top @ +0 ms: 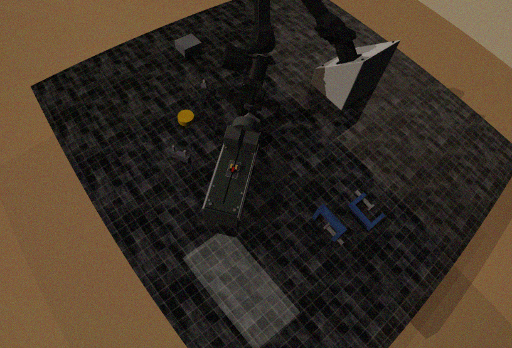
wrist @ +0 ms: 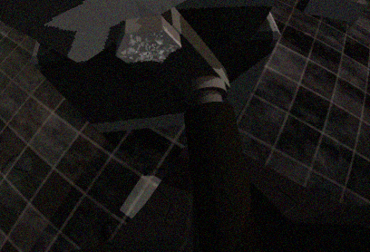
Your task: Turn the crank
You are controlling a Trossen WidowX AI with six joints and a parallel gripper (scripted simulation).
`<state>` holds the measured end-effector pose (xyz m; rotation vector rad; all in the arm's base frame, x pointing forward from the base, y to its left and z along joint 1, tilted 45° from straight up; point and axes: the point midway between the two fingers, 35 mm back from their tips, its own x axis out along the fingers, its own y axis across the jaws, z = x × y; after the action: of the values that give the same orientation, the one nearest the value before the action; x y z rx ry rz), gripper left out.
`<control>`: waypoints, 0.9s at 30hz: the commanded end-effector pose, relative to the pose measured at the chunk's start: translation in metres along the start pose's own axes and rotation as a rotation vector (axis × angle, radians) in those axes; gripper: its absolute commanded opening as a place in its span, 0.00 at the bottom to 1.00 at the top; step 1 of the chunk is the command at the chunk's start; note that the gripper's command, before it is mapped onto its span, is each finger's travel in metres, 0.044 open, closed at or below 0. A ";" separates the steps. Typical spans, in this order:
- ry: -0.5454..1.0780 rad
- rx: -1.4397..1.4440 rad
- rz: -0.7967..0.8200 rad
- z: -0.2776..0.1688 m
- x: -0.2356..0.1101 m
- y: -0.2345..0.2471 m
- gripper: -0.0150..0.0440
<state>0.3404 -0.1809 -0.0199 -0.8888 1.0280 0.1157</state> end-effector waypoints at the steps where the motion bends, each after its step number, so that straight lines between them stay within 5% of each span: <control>1: 0.011 -0.004 0.020 -0.003 0.003 0.008 0.25; 27: 0.011 -0.004 0.020 -0.004 0.004 0.012 0.25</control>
<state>0.3383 -0.1799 -0.0238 -0.8906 1.0272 0.1134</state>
